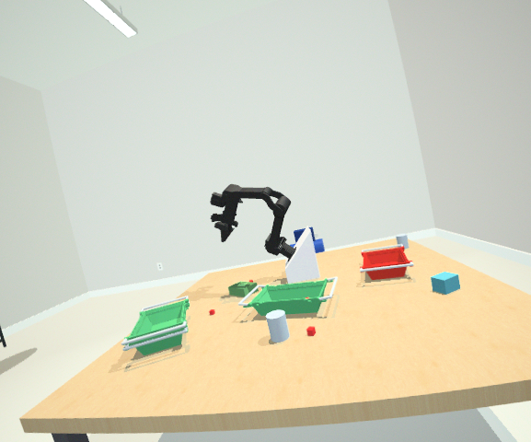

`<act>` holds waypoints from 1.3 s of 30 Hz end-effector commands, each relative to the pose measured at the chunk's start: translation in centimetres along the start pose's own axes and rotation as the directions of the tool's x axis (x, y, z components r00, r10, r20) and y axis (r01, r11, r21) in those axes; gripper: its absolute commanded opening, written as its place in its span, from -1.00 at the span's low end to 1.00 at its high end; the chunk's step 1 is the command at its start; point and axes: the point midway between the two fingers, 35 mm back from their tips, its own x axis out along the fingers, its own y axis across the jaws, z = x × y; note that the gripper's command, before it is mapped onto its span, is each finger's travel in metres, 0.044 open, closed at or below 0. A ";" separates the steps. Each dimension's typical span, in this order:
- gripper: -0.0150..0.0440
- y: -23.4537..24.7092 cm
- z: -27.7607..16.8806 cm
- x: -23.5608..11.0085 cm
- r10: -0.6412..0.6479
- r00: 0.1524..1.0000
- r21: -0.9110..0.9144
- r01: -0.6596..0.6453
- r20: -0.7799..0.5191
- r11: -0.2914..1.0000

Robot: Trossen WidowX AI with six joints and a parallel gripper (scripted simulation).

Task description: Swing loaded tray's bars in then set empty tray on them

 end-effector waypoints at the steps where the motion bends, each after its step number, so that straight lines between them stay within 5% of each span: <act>1: -0.20 -1.2 0.2 1.4 0.089 0.990 0.034 -0.085 -0.107 0.996; 12: -0.20 -1.0 -0.4 7.6 0.228 0.876 0.003 -0.251 -0.425 0.968; 23: -0.20 5.7 -3.4 13.8 0.149 0.738 -0.234 -0.389 -0.658 0.891; 31: -0.20 13.8 -7.6 15.0 0.024 0.723 -0.488 -0.491 -0.691 0.722; 39: -0.20 22.4 -13.5 11.7 -0.029 0.801 -0.732 -0.531 -0.598 0.428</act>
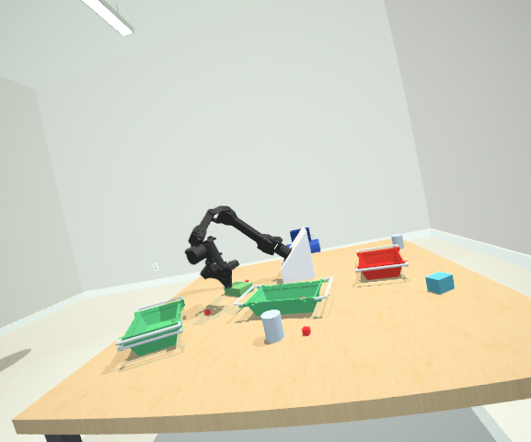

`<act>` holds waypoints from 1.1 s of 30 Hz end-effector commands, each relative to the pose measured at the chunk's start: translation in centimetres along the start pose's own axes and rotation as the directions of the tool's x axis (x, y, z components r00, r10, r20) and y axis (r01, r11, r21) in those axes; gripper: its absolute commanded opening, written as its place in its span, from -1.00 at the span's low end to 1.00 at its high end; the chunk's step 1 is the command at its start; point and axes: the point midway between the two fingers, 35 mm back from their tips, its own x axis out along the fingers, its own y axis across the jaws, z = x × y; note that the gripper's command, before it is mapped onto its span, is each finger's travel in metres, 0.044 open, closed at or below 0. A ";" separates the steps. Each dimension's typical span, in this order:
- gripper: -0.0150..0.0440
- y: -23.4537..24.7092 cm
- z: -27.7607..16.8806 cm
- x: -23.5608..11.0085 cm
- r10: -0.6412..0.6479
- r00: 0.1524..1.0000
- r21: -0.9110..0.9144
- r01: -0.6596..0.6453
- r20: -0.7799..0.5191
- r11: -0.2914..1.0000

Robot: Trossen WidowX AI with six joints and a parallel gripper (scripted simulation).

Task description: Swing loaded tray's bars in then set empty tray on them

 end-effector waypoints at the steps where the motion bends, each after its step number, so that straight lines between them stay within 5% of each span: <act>1: -0.20 5.2 1.4 0.0 -0.075 0.996 -0.155 0.081 0.047 0.985; 7: -0.20 12.0 1.6 -0.5 -0.171 0.973 -0.316 0.213 0.155 0.925; 33: -0.20 11.0 2.6 5.3 -0.173 0.972 -0.315 0.215 0.157 0.924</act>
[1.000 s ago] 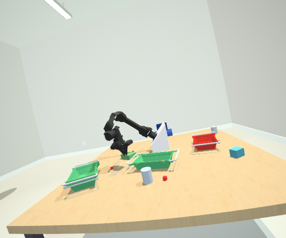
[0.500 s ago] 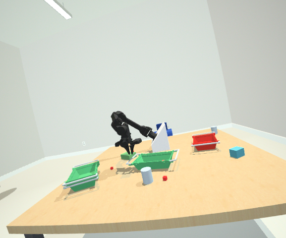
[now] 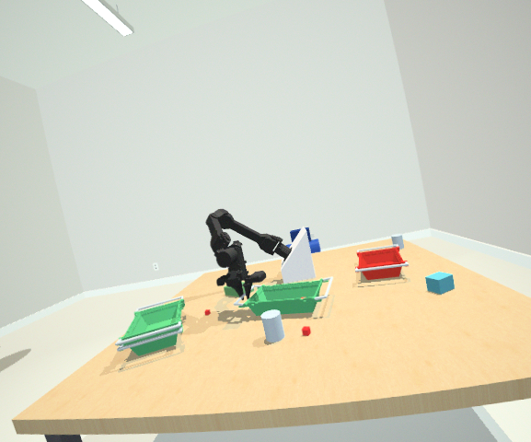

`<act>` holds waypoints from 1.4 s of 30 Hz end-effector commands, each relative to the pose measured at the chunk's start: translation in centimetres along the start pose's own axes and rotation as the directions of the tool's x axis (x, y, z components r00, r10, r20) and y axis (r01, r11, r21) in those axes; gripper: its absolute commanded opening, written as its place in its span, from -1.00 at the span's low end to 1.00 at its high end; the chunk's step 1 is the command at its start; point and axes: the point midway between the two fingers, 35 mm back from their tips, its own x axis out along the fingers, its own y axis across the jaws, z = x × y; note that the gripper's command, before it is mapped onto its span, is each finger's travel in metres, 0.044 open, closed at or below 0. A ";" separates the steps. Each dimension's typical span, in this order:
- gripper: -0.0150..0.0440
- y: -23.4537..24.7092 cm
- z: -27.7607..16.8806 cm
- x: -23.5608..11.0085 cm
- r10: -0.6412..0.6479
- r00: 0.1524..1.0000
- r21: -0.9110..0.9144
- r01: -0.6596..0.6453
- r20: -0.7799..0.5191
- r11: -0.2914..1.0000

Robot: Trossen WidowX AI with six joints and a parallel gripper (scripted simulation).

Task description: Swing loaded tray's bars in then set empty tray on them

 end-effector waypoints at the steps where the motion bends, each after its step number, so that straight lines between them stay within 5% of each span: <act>1: -0.20 0.3 -0.1 0.0 0.004 1.000 -0.009 -0.004 0.000 1.000; 15: -0.20 3.5 -0.1 -3.2 0.007 1.000 -0.010 -0.007 -0.001 1.000; 30: -0.20 7.7 -0.2 -1.3 0.008 1.000 -0.009 -0.008 -0.001 1.000; 42: -0.20 7.1 0.0 -5.9 0.009 1.000 -0.009 -0.009 -0.002 1.000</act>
